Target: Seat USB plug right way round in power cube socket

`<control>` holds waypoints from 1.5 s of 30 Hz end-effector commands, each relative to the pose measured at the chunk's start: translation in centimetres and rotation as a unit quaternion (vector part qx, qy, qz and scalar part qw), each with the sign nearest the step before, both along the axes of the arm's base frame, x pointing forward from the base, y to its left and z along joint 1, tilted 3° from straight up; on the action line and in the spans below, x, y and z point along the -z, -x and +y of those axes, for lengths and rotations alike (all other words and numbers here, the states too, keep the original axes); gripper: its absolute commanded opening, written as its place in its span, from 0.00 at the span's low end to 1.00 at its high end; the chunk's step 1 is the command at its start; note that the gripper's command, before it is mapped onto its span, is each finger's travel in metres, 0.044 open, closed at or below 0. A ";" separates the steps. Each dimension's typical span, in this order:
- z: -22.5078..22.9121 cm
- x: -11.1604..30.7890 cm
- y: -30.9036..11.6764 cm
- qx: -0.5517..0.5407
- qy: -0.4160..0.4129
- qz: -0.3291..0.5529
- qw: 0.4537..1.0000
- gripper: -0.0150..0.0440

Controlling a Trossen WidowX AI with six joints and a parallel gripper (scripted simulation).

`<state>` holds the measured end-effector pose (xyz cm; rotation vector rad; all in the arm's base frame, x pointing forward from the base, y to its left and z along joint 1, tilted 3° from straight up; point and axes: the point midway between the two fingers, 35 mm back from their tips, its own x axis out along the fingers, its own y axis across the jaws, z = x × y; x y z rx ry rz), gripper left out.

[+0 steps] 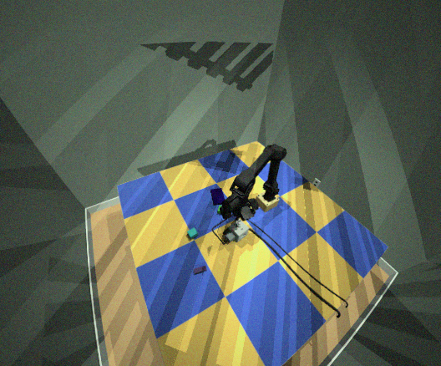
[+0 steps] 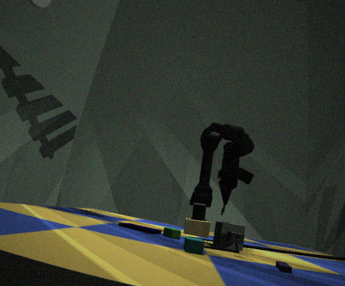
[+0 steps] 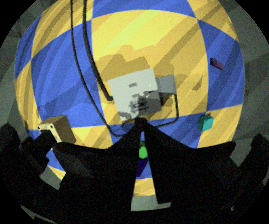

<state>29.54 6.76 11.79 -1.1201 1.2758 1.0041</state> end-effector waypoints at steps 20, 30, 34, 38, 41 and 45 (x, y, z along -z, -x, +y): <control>0.0 0.0 0.0 -0.159 0.009 0.007 0.987 0.25; 0.0 0.1 0.0 -0.155 0.006 0.006 0.988 0.25; 0.1 0.1 0.0 -0.155 0.005 0.006 0.988 0.25; 0.1 0.2 0.0 -0.156 0.003 0.006 0.988 0.25; 0.1 0.2 0.0 -0.156 0.002 0.006 0.988 0.25; 0.1 0.3 0.0 -0.157 0.001 0.006 0.988 0.25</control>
